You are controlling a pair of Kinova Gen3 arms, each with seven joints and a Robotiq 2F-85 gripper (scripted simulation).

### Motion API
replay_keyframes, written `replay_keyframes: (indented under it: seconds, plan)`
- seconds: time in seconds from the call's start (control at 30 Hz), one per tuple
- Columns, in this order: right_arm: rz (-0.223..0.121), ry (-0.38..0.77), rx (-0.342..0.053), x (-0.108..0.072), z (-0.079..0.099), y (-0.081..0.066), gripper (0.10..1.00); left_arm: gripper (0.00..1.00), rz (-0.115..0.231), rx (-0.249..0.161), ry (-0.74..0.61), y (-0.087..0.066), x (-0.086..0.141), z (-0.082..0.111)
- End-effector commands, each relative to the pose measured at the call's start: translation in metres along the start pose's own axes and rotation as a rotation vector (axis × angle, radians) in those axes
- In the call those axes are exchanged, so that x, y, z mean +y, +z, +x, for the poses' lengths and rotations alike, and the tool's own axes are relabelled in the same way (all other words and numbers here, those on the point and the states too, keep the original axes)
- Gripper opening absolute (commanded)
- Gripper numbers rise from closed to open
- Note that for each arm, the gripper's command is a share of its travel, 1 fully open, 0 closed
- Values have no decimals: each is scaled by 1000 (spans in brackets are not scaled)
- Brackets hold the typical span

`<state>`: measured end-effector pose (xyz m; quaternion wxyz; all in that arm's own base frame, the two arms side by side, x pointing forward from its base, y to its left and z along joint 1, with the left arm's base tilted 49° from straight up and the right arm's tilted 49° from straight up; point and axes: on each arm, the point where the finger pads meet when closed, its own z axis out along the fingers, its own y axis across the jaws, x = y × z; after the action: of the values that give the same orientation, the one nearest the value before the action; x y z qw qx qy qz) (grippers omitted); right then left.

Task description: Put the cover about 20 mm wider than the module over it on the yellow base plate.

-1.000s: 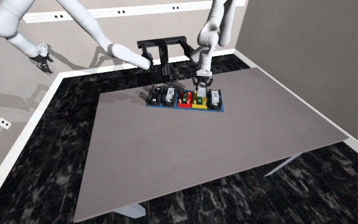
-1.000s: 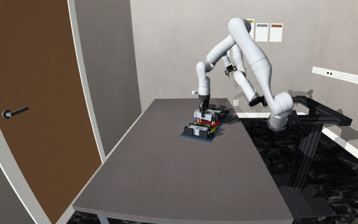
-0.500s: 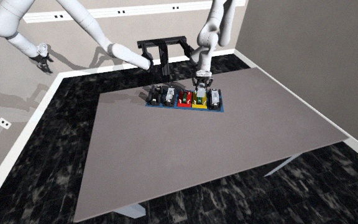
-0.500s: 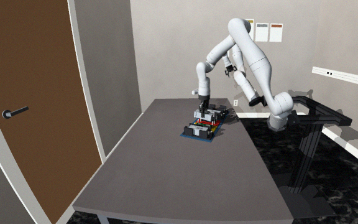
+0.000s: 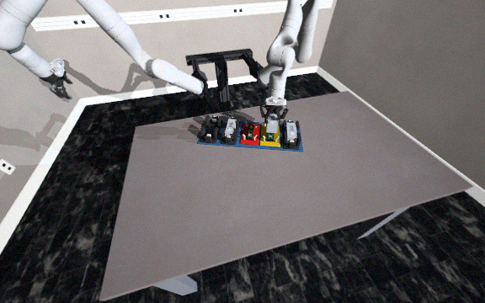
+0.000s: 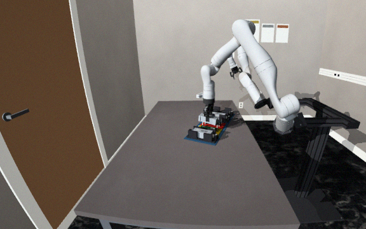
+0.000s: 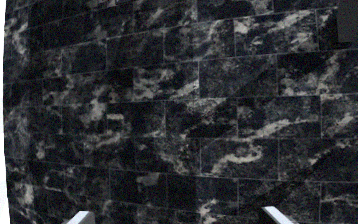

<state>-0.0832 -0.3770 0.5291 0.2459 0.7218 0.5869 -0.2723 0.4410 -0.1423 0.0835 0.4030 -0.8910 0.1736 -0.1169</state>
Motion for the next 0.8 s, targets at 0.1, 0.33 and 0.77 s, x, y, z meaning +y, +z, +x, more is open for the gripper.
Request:
replay_keyframes:
  seconds: [0.1,0.33,0.77]
  plan:
    - [0,1,-1,0,0,0,999,1,-4,-1,-3,1,2,-1]
    - [0,1,-1,0,0,0,999,1,-5,-2,-4,1,2,-2]
    - [0,1,-1,0,0,0,999,1,-5,-2,-4,3,4,-4]
